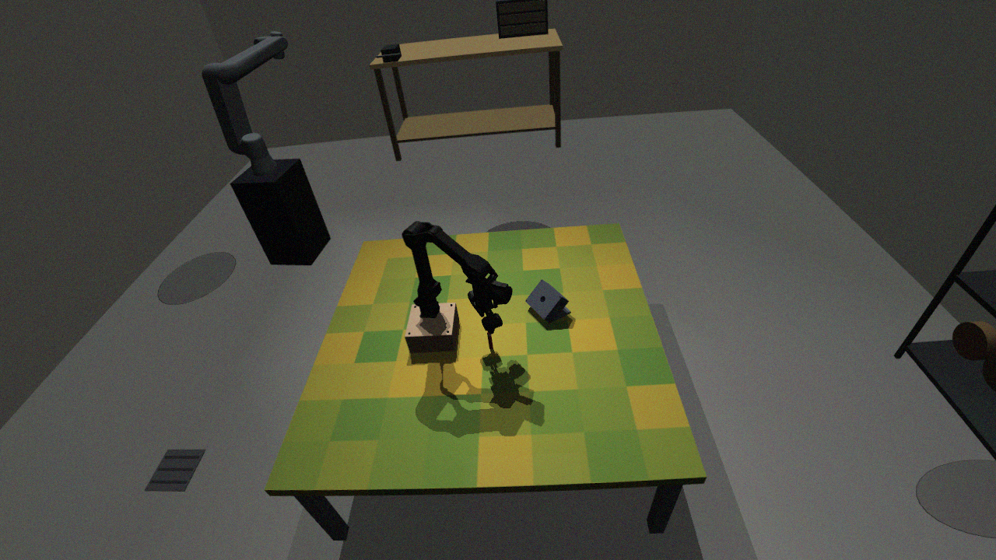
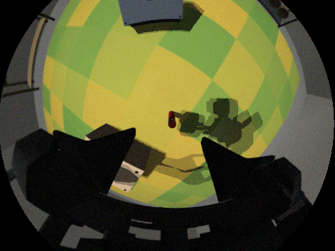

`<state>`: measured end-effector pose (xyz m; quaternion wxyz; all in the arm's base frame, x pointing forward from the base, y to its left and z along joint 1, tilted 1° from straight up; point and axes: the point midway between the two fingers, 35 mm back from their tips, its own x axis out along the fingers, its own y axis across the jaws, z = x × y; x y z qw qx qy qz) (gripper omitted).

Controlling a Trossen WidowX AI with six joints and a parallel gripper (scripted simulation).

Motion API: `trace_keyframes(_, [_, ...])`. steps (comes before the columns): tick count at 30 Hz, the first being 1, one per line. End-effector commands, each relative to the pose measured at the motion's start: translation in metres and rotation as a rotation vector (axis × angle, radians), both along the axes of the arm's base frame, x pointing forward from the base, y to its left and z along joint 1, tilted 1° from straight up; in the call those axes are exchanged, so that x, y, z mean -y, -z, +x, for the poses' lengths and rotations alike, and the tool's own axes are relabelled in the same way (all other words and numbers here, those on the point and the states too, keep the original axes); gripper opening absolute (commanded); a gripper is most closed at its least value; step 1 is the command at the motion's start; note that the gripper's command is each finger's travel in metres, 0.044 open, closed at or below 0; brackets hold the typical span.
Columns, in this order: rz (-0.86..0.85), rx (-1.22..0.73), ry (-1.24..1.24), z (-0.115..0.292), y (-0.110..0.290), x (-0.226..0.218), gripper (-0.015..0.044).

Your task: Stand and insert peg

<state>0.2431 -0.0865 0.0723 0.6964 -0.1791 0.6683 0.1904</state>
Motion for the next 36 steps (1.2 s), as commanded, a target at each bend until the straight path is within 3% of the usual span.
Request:
trace_keyframes(1, [-0.027, 0.004, 0.011, 0.003, -0.002, 0.002, 0.044])
trace_keyframes(36, [-0.03, 0.005, -0.08, 0.007, 0.049, 0.003, 0.044])
